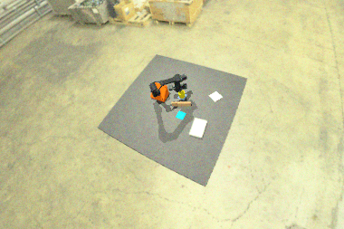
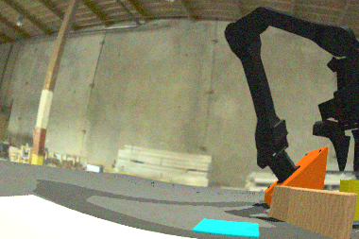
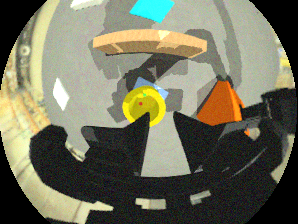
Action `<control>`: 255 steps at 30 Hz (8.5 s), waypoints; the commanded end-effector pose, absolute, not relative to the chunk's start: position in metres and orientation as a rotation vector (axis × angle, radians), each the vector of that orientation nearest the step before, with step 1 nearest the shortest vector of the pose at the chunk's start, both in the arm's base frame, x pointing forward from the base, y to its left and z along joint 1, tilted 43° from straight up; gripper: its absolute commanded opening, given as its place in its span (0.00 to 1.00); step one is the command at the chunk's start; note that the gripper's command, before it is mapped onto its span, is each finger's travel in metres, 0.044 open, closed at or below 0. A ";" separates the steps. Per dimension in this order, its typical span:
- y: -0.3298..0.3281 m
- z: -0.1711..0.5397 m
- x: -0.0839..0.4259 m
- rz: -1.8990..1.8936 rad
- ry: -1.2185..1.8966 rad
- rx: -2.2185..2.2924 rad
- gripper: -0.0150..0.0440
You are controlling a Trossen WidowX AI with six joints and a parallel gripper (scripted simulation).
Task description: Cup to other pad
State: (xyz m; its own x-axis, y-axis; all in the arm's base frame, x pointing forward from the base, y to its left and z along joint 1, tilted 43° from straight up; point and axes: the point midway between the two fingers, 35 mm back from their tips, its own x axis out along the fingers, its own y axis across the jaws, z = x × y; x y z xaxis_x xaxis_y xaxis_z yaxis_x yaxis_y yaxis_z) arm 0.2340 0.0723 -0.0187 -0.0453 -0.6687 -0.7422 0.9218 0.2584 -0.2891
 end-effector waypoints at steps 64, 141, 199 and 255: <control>0.038 -0.054 0.231 -1.331 0.939 0.336 0.25; 0.029 0.058 0.263 -1.331 0.937 0.327 0.25; -0.081 0.163 0.303 -1.334 0.929 0.323 0.25; -0.129 0.112 0.301 -1.334 0.926 0.322 0.25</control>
State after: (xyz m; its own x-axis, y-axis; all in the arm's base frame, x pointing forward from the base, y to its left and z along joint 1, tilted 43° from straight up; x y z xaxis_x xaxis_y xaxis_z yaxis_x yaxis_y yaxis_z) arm 0.3021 -0.1246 0.1164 -0.0407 -0.6813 -0.7309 0.9231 0.2543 -0.2885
